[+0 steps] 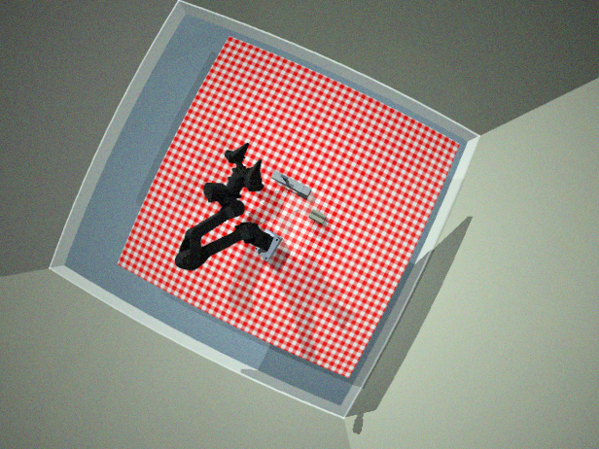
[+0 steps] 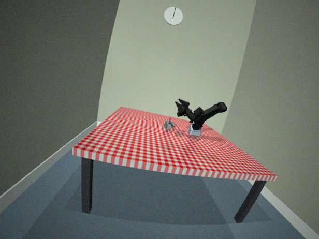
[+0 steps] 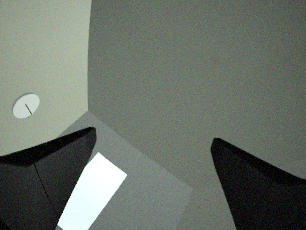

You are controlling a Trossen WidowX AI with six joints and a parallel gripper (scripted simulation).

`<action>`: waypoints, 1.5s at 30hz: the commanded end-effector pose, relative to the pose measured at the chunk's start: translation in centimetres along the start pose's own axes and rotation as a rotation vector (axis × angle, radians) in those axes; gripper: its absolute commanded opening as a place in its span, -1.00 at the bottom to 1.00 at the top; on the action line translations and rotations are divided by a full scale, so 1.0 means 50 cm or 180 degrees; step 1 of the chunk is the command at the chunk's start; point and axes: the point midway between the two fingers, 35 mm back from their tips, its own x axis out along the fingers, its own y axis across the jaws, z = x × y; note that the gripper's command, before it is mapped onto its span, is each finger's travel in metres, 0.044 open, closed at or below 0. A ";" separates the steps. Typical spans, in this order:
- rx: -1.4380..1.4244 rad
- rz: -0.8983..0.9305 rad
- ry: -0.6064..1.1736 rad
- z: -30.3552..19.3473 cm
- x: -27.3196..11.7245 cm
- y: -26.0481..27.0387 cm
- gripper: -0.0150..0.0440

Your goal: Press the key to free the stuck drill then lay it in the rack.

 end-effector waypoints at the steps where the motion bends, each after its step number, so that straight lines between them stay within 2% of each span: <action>1: 0.0000 0.0000 0.0000 0.000 0.000 0.000 0.78; 10: 0.0030 -0.0061 -0.0089 0.013 0.012 -0.013 -0.03; 15: 0.0432 -0.0190 -0.1079 0.137 0.091 -0.061 -0.47; 18: 0.0861 0.0108 -0.1863 0.224 0.118 -0.048 -0.49; 22: 0.1309 0.0602 -0.2512 0.290 0.121 -0.019 -0.49; 27: 0.2033 0.1624 -0.3264 0.355 0.100 0.033 -0.49; 31: 0.2889 0.3030 -0.3743 0.385 0.061 0.080 -0.49; 38: 0.3942 0.4988 -0.3775 0.377 0.020 0.109 -0.49; 45: 0.4719 0.7154 -0.3201 0.332 -0.010 0.111 -0.49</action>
